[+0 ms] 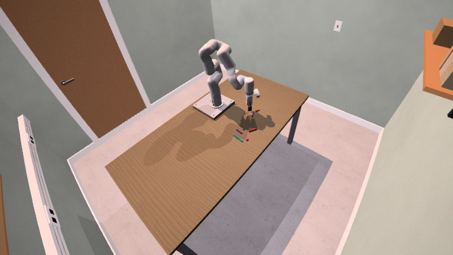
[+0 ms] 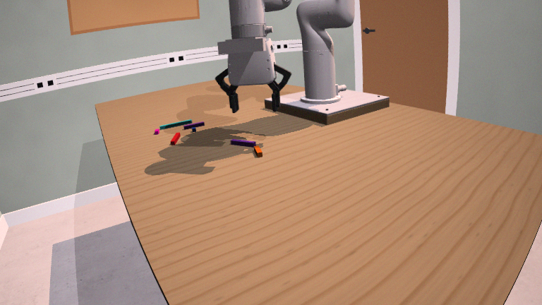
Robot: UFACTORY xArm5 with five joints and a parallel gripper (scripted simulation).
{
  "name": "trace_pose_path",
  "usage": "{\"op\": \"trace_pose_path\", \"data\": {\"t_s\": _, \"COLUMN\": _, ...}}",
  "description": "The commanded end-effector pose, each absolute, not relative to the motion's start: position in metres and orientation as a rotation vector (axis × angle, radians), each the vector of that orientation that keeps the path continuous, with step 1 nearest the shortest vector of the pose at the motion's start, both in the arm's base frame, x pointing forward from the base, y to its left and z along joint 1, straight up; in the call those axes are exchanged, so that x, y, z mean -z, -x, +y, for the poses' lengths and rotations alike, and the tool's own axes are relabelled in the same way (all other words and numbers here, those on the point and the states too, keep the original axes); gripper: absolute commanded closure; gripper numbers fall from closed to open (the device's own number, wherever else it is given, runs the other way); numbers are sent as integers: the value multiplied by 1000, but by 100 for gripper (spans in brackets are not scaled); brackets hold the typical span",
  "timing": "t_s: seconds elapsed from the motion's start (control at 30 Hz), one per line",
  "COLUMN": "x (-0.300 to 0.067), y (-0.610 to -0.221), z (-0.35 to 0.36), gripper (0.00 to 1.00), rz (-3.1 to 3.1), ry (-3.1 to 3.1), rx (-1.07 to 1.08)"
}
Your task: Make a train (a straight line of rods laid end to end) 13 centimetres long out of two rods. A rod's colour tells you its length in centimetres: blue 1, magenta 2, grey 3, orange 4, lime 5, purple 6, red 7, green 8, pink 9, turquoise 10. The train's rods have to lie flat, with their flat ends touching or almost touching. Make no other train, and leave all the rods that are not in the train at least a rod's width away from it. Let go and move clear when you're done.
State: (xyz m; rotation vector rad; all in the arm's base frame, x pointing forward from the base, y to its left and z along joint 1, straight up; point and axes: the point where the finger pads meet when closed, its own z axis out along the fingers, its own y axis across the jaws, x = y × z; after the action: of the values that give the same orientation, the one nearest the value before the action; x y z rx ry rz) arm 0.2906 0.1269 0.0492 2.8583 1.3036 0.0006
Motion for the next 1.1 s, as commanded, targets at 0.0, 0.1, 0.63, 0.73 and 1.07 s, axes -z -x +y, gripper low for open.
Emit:
{"op": "trace_pose_path", "data": {"t_s": 0.0, "x": -50, "y": -292, "z": 127, "gripper": 0, "rz": 1304, "ry": -2858, "rx": -6}}
{"op": "trace_pose_path", "data": {"t_s": 0.1, "x": -50, "y": -292, "z": 127, "gripper": 0, "rz": 1304, "ry": -2858, "rx": -6}}
{"op": "trace_pose_path", "data": {"t_s": 0.63, "x": -50, "y": -298, "z": 117, "gripper": 0, "rz": 971, "ry": -2988, "rx": -6}}
{"op": "trace_pose_path", "data": {"t_s": 0.73, "x": -50, "y": -300, "z": 114, "gripper": 0, "rz": 851, "ry": -3024, "rx": -6}}
{"op": "trace_pose_path", "data": {"t_s": 1.07, "x": -50, "y": -308, "z": 101, "gripper": 0, "rz": 428, "ry": -3113, "rx": -6}}
